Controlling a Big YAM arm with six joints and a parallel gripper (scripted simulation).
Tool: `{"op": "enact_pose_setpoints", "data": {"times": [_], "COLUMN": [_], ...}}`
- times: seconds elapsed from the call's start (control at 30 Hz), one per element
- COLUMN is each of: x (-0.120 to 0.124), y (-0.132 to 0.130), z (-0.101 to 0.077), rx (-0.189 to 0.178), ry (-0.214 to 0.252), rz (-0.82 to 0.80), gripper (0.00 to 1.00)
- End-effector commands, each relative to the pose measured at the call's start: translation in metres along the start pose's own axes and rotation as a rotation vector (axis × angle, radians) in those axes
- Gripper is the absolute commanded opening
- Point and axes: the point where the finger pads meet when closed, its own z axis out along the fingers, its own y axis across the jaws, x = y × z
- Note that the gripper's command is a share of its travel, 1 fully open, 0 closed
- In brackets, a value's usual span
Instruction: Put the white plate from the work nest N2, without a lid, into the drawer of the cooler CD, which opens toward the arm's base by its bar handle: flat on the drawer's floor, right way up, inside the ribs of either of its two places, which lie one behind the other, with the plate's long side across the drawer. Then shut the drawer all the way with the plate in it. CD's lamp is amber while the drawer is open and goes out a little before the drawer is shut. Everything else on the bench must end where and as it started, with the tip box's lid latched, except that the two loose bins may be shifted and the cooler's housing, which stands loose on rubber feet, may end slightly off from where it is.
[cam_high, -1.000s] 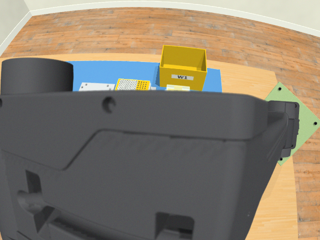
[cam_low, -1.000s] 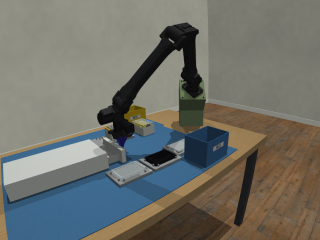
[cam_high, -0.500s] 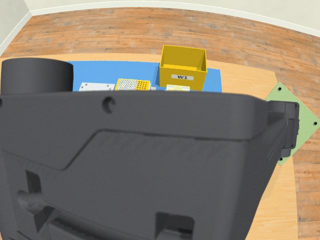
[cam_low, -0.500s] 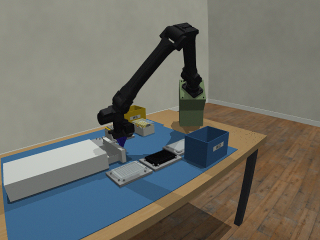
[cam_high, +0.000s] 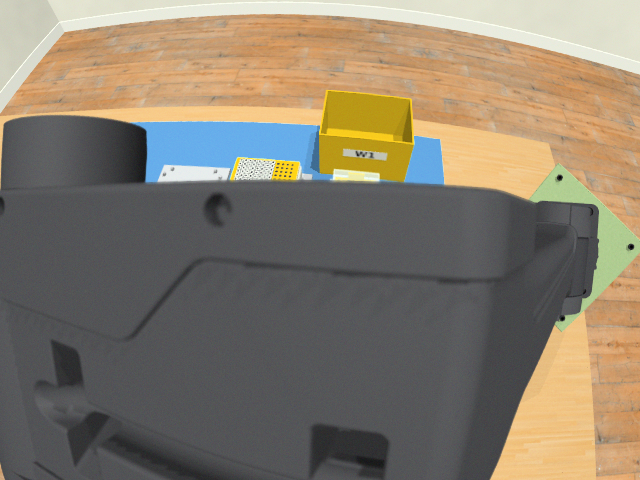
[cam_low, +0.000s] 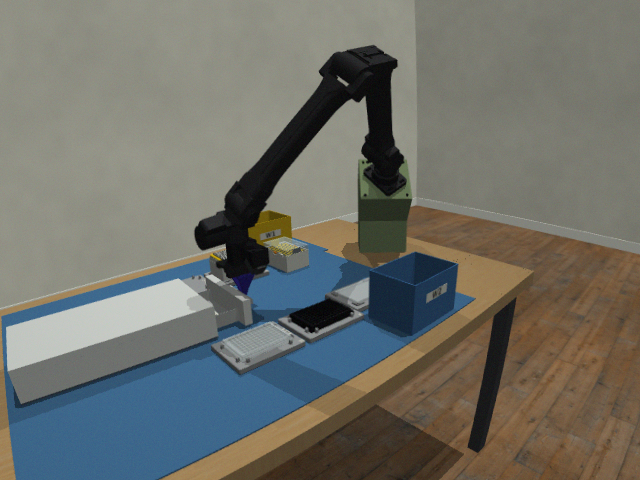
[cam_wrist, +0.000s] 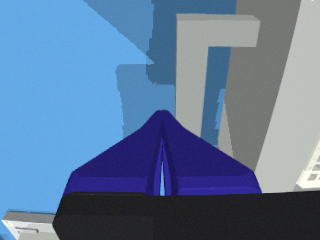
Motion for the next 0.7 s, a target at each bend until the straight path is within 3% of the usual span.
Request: {"op": "enact_pose_setpoints", "data": {"times": [0.0,0.67], "x": [0.007,0.008], "y": [-0.033,-0.057], "z": [-0.011,-0.013], "rx": [0.055,0.054], "ry": [0.009,0.01], "rz": [-0.022,-0.021], "gripper": [0.0,0.0]}}
